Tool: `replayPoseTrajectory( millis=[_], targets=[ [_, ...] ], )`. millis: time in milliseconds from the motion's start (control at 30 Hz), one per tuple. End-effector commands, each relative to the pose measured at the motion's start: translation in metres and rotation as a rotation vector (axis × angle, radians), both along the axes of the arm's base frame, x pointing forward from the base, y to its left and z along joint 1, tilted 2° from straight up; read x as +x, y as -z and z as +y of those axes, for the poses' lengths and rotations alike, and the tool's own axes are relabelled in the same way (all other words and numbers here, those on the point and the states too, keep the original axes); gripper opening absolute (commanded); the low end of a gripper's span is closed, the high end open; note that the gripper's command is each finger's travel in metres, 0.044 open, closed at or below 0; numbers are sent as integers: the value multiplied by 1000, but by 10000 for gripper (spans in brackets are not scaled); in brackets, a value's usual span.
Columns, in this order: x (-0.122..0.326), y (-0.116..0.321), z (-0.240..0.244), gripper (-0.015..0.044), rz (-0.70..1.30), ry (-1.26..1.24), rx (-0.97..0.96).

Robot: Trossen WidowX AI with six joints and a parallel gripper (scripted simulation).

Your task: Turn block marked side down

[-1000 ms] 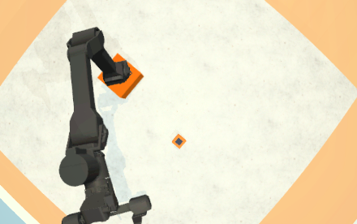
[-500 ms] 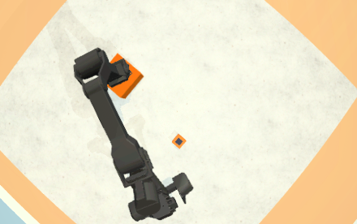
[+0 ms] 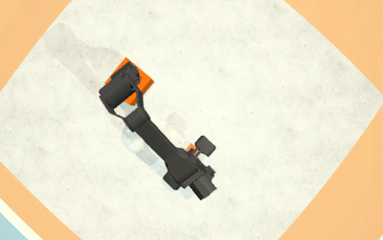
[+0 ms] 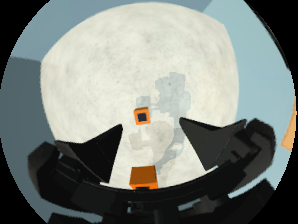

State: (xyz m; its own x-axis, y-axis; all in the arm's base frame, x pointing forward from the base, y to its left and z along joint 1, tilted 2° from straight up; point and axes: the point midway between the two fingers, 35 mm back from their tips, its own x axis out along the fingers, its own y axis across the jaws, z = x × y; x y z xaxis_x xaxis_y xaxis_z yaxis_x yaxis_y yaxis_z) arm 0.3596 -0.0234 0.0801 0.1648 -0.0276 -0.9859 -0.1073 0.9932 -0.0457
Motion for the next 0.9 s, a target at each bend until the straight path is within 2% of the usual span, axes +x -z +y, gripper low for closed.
replayPoseTrajectory(
  millis=[0,200,333,867],
  targets=[
    [-16,17,14,440,115,-37,-9],
    [-15,20,14,440,115,-37,-9],
    [-13,52,14,440,115,-37,-9],
    [-11,73,14,440,115,-37,-9]
  ],
)
